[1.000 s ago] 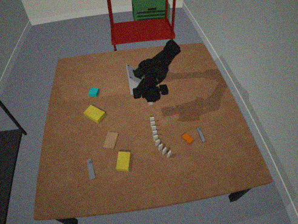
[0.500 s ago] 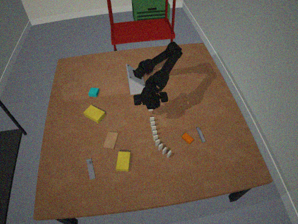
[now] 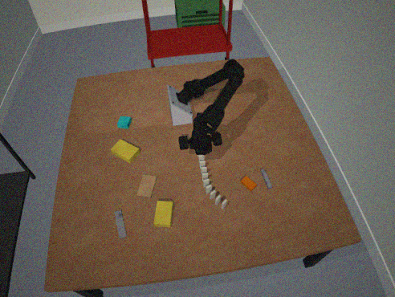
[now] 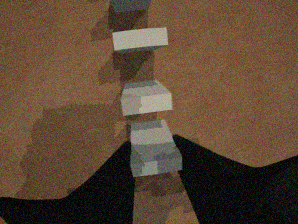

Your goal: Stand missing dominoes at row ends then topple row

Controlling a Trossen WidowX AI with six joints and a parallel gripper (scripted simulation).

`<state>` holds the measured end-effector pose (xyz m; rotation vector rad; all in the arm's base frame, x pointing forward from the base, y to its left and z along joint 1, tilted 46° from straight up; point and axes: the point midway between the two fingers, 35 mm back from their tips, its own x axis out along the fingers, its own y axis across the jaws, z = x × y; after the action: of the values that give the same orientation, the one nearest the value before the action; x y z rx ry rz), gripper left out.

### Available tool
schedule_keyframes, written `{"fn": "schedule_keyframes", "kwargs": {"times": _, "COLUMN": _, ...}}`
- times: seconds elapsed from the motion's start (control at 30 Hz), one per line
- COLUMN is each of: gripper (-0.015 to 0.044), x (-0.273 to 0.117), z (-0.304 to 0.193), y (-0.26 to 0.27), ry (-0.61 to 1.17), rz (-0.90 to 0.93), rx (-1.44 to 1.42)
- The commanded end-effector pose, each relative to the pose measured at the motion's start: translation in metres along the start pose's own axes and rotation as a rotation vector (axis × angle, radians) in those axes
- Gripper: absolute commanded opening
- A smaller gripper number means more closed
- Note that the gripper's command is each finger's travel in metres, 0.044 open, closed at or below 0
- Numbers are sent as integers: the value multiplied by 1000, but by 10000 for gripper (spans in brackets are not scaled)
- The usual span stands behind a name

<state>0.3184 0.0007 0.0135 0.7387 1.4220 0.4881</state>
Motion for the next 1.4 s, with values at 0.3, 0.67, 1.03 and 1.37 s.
{"fn": "schedule_keyframes", "kwargs": {"times": 0.3, "gripper": 107, "x": 11, "z": -2, "y": 2, "ry": 1, "rz": 7, "rx": 1}}
{"fn": "schedule_keyframes", "kwargs": {"times": 0.67, "gripper": 343, "x": 11, "z": -2, "y": 2, "ry": 1, "rz": 7, "rx": 1}}
{"fn": "schedule_keyframes", "kwargs": {"times": 1.03, "gripper": 440, "x": -45, "z": 6, "y": -3, "ry": -2, "rz": -7, "rx": 2}}
{"fn": "schedule_keyframes", "kwargs": {"times": 1.37, "gripper": 440, "x": -122, "z": -2, "y": -1, "ry": 3, "rz": -3, "rx": 1}}
